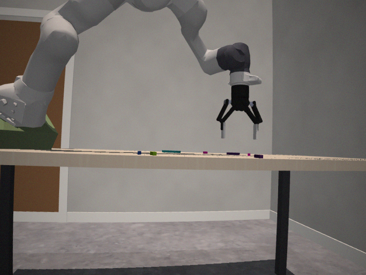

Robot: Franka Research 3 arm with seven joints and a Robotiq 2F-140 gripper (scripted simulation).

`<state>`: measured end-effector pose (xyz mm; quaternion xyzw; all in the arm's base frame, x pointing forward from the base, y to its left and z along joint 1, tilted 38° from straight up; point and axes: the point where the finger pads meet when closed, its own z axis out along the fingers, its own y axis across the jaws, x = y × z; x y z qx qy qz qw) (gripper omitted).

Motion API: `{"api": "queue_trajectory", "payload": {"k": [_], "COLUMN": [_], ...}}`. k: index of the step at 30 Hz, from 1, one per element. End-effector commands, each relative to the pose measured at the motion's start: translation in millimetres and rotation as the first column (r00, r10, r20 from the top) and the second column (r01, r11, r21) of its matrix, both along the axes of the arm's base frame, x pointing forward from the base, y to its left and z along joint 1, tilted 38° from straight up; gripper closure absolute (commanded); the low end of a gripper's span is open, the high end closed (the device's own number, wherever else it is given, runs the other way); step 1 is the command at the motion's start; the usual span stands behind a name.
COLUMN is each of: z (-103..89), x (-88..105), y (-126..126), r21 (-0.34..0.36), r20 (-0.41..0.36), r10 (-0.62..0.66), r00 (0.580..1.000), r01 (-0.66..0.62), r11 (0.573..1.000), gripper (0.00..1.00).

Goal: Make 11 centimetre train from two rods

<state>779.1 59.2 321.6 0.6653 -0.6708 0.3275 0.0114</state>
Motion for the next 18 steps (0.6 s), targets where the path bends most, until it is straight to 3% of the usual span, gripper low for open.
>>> {"api": "queue_trajectory", "payload": {"k": [1, 18], "z": [-0.7, -6.1], "x": [0.0, 1.4], "y": [-0.5, 10.4], "r21": [-0.057, -0.139], "r20": [-0.081, -0.230], "r10": [0.110, 0.309], "r00": [0.991, 0.923], "r01": [-0.115, -0.345], "r11": [0.992, 0.928], "gripper": [0.00, 0.00]}}
